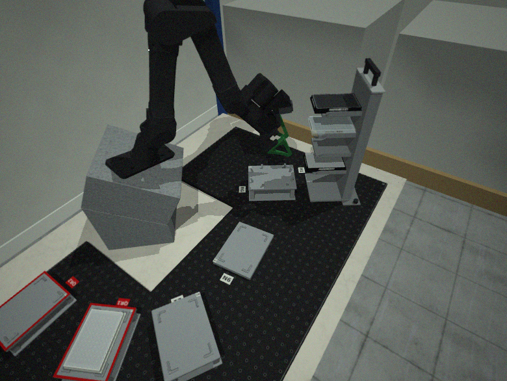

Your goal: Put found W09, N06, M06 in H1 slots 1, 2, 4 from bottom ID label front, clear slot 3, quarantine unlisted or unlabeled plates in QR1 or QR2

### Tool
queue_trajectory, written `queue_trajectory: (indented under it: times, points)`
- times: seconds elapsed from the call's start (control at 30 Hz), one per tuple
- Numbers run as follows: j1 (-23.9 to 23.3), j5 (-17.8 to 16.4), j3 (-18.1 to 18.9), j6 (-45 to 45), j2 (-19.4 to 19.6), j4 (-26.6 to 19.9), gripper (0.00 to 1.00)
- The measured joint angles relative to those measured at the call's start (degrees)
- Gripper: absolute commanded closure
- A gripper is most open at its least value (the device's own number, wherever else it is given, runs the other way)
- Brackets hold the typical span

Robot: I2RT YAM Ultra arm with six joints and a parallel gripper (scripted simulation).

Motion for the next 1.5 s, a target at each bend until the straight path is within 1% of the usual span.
queue_trajectory:
  times: [0.47,0.57,0.67,1.03,1.2,1.5]
  points:
    - [2.2,1.6,-4.7,0.7,-3.3,1.3,0.0]
    - [2.3,1.9,-5.1,0.7,-3.3,1.6,0.0]
    - [2.1,1.9,-5.3,0.7,-2.3,2.8,0.0]
    - [1.4,1.7,-6.1,0.6,3.4,8.0,0.0]
    - [1.3,1.5,-6.3,0.5,5.0,10.2,0.0]
    - [0.7,1.0,-6.2,0.4,9.9,15.1,0.0]
